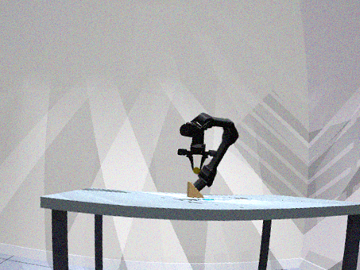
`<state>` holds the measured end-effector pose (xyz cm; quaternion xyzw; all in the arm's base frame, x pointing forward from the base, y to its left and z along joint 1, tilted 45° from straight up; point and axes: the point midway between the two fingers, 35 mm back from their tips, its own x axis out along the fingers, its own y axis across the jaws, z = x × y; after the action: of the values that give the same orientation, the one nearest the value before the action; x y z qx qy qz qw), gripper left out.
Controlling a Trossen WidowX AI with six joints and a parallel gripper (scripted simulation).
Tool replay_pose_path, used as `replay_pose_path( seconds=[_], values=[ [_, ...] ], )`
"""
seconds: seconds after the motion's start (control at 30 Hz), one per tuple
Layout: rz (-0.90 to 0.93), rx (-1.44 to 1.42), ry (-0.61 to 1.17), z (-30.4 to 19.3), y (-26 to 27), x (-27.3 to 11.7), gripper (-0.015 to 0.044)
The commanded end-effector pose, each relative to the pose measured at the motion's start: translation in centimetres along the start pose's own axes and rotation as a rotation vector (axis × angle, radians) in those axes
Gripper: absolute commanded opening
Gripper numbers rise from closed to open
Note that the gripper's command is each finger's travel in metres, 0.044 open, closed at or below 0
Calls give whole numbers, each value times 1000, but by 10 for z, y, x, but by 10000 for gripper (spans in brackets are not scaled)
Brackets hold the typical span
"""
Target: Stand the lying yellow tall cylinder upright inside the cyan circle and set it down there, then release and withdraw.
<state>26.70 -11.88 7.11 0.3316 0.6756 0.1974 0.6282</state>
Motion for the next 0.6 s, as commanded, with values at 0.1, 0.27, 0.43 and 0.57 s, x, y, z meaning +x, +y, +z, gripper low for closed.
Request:
replay_pose_path(
  seconds=[0.1, 0.27, 0.43, 0.57],
  values=[
    [5, 60, 1, -9, 20, -1, 105],
    [7, 98, 2, -16, 33, -2, 105],
    [8, 136, 3, -23, 47, -2, 105],
    [9, 167, 4, -30, 57, -2, 105]
  ],
)
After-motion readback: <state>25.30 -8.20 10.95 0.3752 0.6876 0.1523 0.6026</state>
